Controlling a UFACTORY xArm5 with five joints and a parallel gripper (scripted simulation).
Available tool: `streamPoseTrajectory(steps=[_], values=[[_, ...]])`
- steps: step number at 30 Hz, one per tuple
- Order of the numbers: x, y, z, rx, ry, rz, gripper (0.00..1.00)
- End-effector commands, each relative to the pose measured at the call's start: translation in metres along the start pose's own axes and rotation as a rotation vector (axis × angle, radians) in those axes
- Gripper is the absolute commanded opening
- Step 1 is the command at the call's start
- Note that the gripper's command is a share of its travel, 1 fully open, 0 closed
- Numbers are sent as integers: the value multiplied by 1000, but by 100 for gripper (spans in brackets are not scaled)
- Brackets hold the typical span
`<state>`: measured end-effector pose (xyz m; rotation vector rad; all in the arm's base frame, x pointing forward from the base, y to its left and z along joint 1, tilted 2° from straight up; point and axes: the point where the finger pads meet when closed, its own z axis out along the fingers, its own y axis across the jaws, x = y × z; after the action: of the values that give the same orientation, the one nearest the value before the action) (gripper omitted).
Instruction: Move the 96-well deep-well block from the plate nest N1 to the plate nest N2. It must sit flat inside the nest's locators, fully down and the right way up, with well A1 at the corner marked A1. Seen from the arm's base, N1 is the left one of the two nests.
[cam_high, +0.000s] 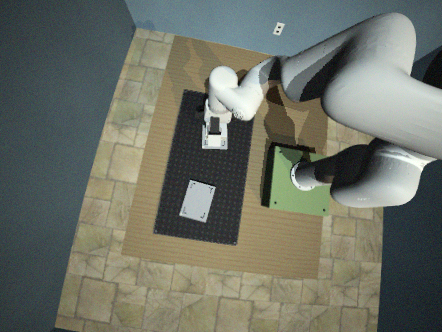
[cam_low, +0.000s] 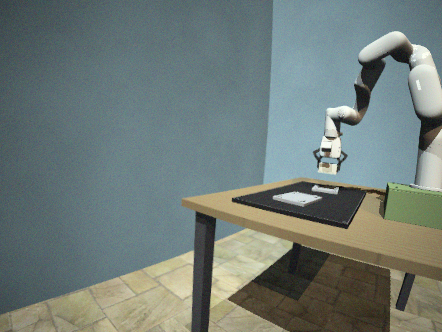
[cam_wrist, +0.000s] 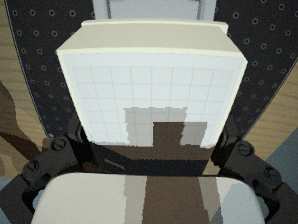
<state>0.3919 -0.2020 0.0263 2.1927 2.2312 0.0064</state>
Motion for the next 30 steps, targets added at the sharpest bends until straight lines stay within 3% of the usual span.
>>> streamPoseTrajectory(steps=[1, 30], values=[[-1, 1, 5, -3, -2, 0, 0], [-1, 1, 47, -3, -2, 0, 0]])
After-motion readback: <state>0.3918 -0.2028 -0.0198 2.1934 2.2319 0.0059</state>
